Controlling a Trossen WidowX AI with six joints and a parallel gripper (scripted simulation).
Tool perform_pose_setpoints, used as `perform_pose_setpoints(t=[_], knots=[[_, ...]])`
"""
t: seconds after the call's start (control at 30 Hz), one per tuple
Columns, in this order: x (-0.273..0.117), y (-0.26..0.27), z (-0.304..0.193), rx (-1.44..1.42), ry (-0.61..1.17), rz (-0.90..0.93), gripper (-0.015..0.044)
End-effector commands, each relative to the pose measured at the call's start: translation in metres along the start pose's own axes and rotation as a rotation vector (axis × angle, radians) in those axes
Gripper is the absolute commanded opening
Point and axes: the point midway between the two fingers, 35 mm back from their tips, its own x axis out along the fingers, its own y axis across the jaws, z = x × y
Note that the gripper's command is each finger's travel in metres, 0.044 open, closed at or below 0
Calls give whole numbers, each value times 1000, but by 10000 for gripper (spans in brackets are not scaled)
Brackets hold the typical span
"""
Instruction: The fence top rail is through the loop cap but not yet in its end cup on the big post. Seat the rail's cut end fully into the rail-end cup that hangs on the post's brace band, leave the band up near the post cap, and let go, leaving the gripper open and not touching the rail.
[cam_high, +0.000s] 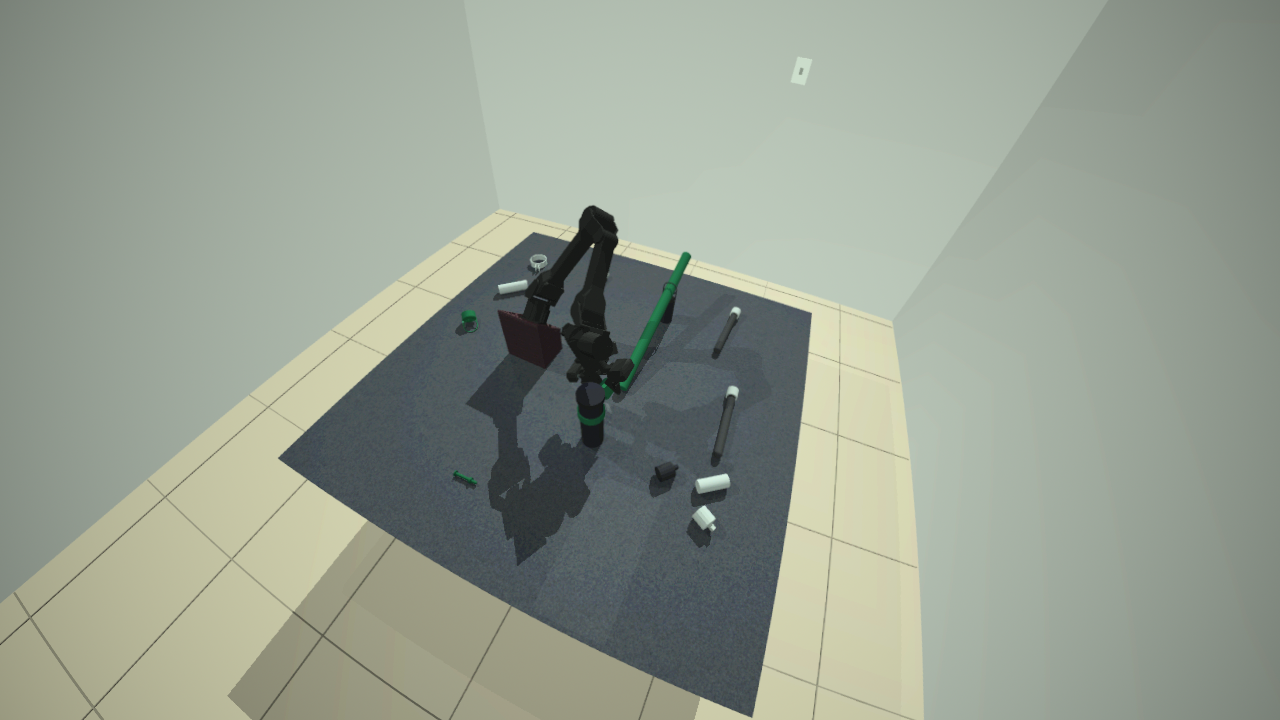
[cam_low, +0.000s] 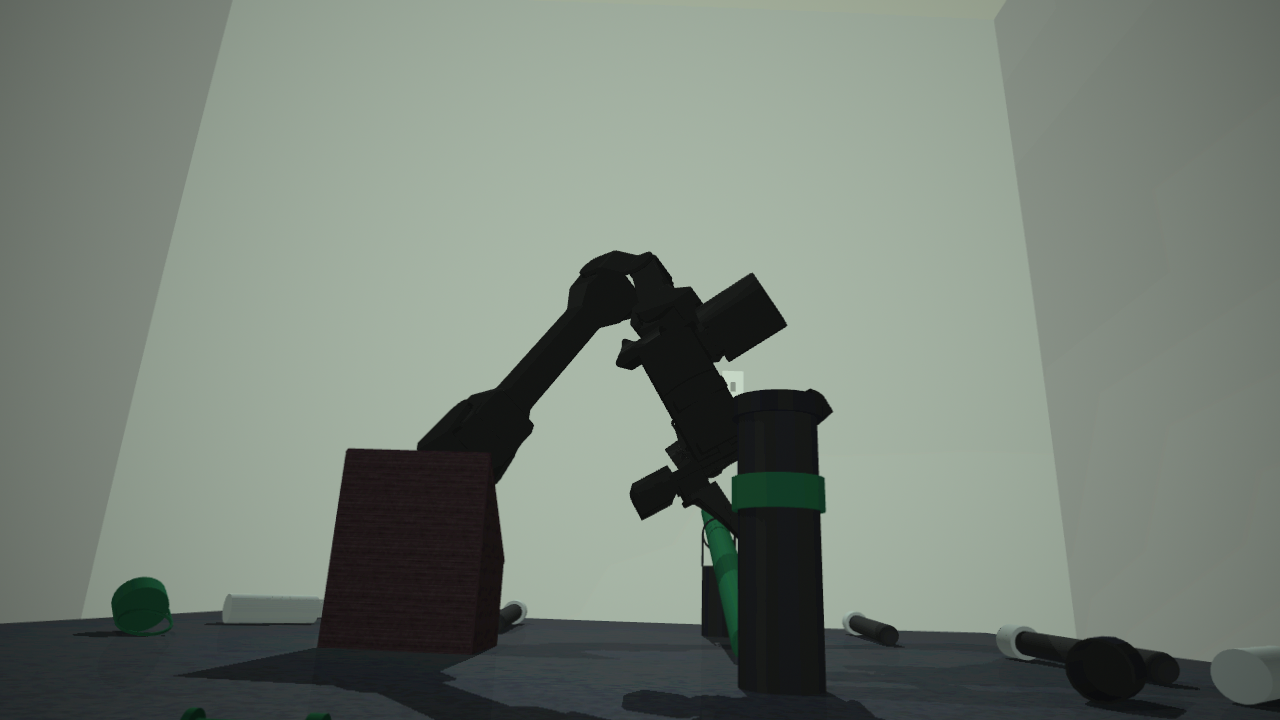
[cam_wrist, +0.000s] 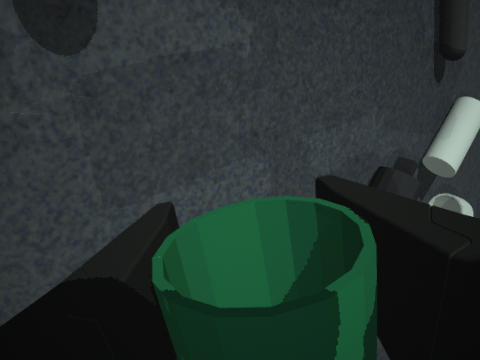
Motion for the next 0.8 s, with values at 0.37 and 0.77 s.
perform_pose_setpoints(t=[0.37,0.77], knots=[[1,-3,0,22,16,-1,0],[1,-1,0,15,12,1,0]])
